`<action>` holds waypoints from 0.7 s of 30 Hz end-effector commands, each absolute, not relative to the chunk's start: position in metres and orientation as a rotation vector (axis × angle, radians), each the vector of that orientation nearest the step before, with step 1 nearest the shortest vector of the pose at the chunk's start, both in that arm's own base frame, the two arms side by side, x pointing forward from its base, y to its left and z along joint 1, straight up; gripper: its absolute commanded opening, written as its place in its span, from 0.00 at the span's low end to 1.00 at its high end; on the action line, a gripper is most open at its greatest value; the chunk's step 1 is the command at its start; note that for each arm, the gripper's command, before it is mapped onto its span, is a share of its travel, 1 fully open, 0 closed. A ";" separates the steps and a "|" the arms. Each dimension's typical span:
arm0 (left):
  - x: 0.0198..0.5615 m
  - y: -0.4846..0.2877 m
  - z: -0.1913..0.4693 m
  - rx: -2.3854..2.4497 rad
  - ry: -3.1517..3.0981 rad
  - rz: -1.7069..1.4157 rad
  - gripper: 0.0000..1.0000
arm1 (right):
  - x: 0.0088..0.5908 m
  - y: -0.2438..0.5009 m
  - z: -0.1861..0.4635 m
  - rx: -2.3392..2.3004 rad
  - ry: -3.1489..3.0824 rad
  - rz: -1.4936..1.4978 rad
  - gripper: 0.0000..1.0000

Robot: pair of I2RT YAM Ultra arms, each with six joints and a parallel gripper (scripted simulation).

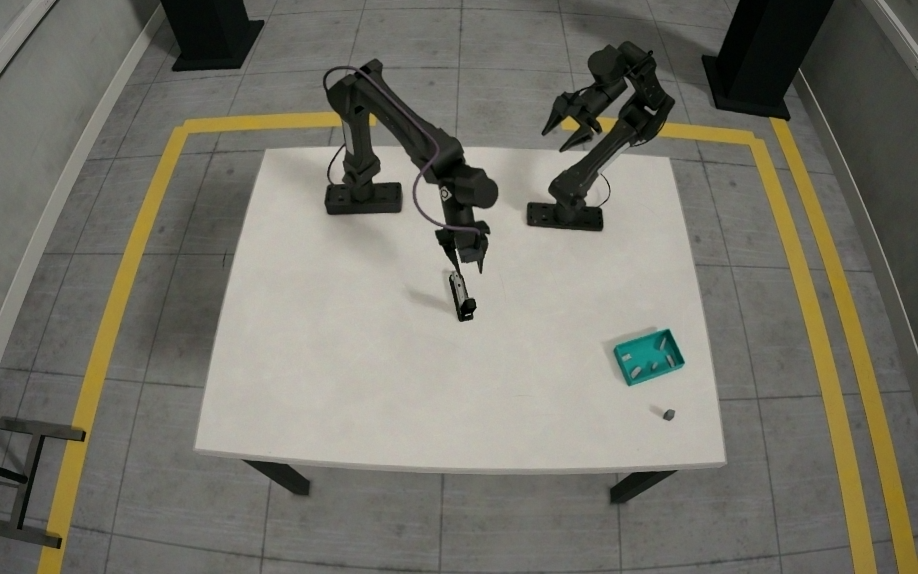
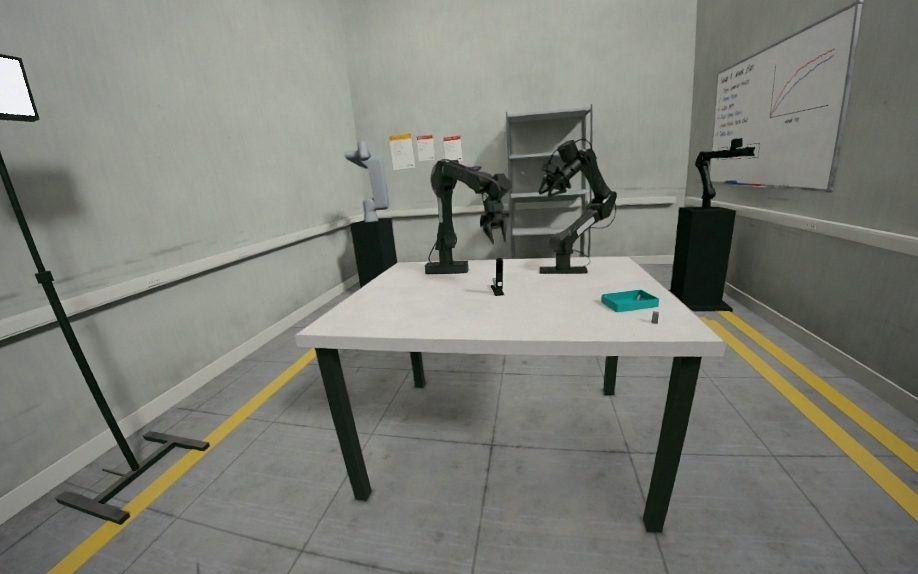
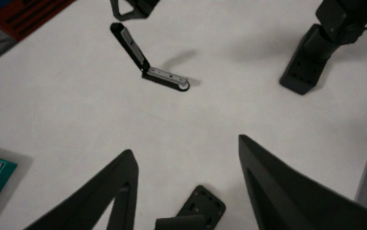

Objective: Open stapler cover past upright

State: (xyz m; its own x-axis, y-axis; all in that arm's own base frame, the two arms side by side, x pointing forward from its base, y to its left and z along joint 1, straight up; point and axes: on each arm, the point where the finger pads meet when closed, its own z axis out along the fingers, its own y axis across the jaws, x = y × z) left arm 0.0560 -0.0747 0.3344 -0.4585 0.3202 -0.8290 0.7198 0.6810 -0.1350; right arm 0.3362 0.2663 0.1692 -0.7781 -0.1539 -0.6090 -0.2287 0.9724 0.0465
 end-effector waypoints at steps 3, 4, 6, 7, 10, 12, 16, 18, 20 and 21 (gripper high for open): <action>0.055 -0.073 0.342 0.787 2.041 -0.618 0.55 | 0.334 0.260 0.166 -0.262 2.503 0.112 0.43; 0.055 -0.073 0.342 0.787 2.041 -0.618 0.55 | 0.334 0.259 0.165 -0.261 2.506 0.109 0.43; 0.055 -0.073 0.342 0.787 2.041 -0.618 0.55 | 0.334 0.258 0.164 -0.260 2.508 0.107 0.43; 0.055 -0.073 0.342 0.787 2.041 -0.618 0.55 | 0.333 0.254 0.162 -0.249 2.516 0.090 0.43; 0.055 -0.073 0.342 0.787 2.041 -0.618 0.55 | 0.334 0.263 0.168 -0.318 2.479 0.150 0.77; 0.055 -0.073 0.342 0.787 2.041 -0.618 0.55 | 0.332 0.266 0.166 -0.381 2.464 0.168 1.00; 0.055 -0.073 0.342 0.787 2.041 -0.618 0.55 | 0.312 0.259 0.149 -0.584 2.437 0.199 1.00; 0.055 -0.073 0.342 0.787 2.041 -0.618 0.55 | 0.312 0.259 0.149 -0.584 2.437 0.199 1.00; 0.055 -0.073 0.342 0.787 2.041 -0.618 0.55 | 0.301 0.254 0.139 -0.664 2.429 0.205 1.00; 0.055 -0.073 0.342 0.787 2.041 -0.618 0.55 | 0.296 0.251 0.135 -0.700 2.426 0.208 1.00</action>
State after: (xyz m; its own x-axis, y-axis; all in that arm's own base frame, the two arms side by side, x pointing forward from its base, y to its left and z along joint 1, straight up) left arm 0.0560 -0.0747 0.3344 -0.4585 0.3202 -0.8290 0.7198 0.6810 -0.1350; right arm 0.2986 0.2509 0.1248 -0.7482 -0.3835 -0.5414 -0.4414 0.8969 -0.0253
